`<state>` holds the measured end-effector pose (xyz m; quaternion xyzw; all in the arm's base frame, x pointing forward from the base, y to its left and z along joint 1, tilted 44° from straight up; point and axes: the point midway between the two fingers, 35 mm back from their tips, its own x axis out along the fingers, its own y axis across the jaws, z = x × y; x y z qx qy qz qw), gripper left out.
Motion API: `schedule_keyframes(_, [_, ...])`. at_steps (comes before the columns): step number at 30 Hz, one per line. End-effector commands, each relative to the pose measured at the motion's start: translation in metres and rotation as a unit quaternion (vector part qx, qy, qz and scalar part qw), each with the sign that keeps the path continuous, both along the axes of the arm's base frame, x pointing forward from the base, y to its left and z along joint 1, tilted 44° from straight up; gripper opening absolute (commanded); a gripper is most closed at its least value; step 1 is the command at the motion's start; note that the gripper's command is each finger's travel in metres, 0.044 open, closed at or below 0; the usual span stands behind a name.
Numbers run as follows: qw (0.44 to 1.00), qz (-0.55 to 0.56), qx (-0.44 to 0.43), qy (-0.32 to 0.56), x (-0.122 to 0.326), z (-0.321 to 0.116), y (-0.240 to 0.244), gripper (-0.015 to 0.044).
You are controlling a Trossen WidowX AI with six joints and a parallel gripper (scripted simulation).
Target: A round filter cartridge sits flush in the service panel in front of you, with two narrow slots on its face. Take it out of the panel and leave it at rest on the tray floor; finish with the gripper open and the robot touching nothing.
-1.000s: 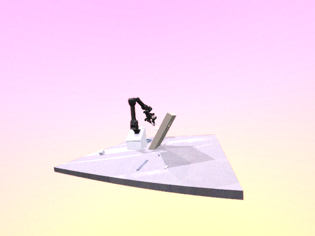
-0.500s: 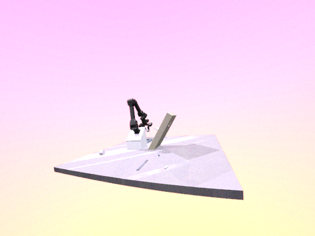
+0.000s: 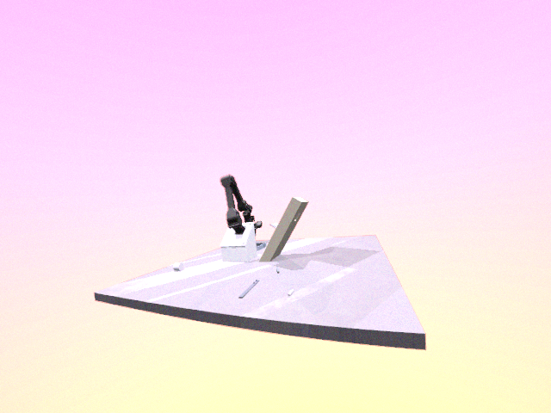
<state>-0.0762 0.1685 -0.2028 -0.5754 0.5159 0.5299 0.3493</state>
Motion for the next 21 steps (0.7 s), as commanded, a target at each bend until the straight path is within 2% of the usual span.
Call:
schedule_keyframes(1, [1.0,0.003,-0.003,0.003,-0.001,-0.008,-0.008,0.0])
schedule_keyframes(21, [1.0,0.003,-0.004,0.004,0.002,-0.053,-0.053,0.0])
